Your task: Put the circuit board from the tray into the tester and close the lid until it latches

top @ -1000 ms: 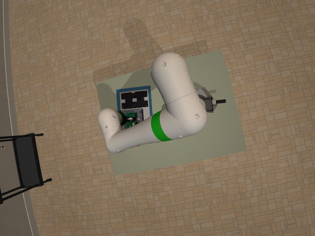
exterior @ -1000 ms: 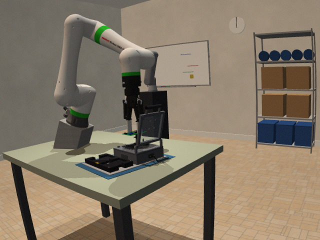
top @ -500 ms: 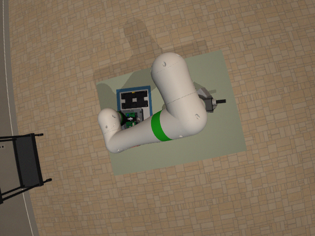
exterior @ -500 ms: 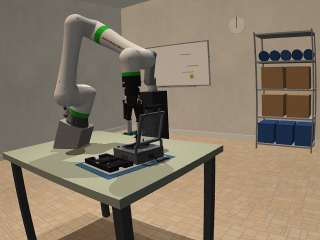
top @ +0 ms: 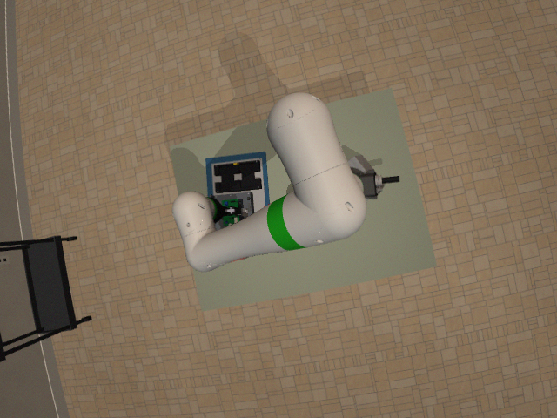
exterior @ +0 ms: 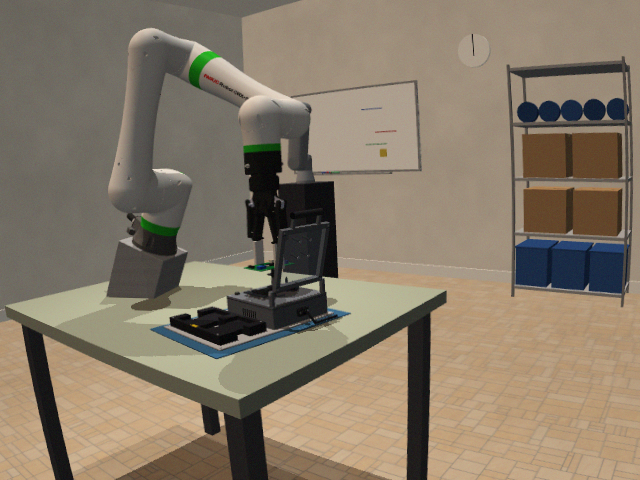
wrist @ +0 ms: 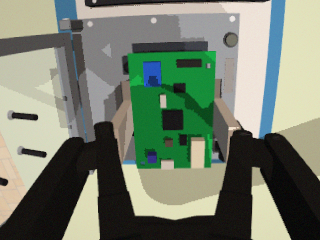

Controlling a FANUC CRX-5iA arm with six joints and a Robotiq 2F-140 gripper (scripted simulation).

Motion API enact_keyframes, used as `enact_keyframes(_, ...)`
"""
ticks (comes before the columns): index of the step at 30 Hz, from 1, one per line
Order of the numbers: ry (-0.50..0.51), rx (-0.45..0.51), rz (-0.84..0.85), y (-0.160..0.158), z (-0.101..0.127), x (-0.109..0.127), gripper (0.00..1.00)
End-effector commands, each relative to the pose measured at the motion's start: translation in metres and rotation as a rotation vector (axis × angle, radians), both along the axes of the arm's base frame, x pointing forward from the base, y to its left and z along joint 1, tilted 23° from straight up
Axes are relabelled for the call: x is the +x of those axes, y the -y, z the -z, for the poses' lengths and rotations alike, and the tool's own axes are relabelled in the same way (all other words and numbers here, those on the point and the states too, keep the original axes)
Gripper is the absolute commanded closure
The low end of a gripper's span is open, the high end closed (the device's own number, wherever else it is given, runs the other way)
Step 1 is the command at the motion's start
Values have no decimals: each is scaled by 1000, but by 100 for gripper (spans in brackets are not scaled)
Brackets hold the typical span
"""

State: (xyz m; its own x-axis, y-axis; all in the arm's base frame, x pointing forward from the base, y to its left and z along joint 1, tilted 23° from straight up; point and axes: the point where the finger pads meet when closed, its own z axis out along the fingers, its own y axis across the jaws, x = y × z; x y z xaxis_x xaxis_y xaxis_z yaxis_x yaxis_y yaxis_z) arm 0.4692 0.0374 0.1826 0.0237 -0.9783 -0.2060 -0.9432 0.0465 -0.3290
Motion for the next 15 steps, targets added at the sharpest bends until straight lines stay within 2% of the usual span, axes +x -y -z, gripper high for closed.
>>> enact_keyframes(1,0,0,0,0,0,0,54)
enact_keyframes(15,0,0,0,-1,6,2,54)
